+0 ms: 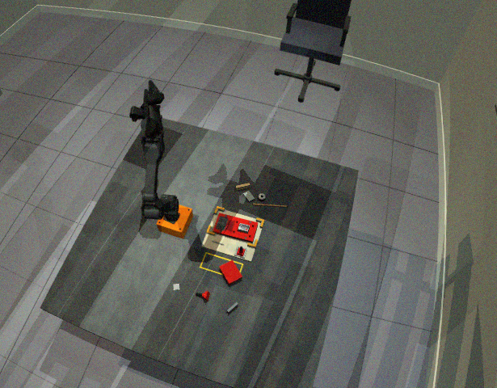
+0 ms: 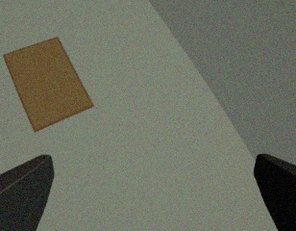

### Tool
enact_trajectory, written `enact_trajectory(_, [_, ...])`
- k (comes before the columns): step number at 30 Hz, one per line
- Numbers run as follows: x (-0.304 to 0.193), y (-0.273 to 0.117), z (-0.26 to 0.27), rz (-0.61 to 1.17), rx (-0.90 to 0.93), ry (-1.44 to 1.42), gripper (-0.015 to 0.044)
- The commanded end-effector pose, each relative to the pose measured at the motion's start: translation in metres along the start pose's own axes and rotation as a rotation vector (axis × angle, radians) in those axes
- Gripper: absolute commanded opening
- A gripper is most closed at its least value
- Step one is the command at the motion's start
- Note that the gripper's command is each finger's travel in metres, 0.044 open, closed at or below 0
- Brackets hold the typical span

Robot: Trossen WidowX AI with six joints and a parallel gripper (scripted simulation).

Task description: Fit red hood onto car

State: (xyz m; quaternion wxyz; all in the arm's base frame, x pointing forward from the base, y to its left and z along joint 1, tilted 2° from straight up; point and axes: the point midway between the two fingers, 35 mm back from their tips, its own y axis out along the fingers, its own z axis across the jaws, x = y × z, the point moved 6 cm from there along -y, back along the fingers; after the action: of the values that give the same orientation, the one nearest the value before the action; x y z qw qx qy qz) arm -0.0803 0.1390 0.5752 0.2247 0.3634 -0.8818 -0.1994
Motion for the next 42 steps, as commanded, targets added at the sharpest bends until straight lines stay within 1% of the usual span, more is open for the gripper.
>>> enact_trajectory(1, [-0.002, 0.001, 0.001, 0.007, 0.002, 0.002, 0.0440])
enact_trajectory(3, [-0.015, 0.005, 0.006, 0.064, 0.020, 0.016, 0.0440])
enact_trajectory(10, [-0.093, 0.015, 0.026, 0.379, 0.078, 0.108, 0.0440])
enact_trajectory(14, [-0.142, 0.008, 0.033, 0.546, 0.067, 0.155, 0.0440])
enact_trajectory(20, [-0.210, -0.017, 0.038, 0.800, 0.033, 0.257, 0.0440])
enact_trajectory(23, [-0.231, -0.040, 0.035, 0.907, 0.018, 0.252, 0.0440])
enact_trajectory(31, [-0.295, -0.096, 0.032, 1.205, -0.086, 0.411, 0.0440])
enact_trajectory(36, [-0.336, -0.157, 0.028, 1.444, -0.224, 0.548, 0.0440])
enact_trajectory(42, [-0.366, -0.240, 0.023, 1.707, -0.443, 0.715, 0.0440])
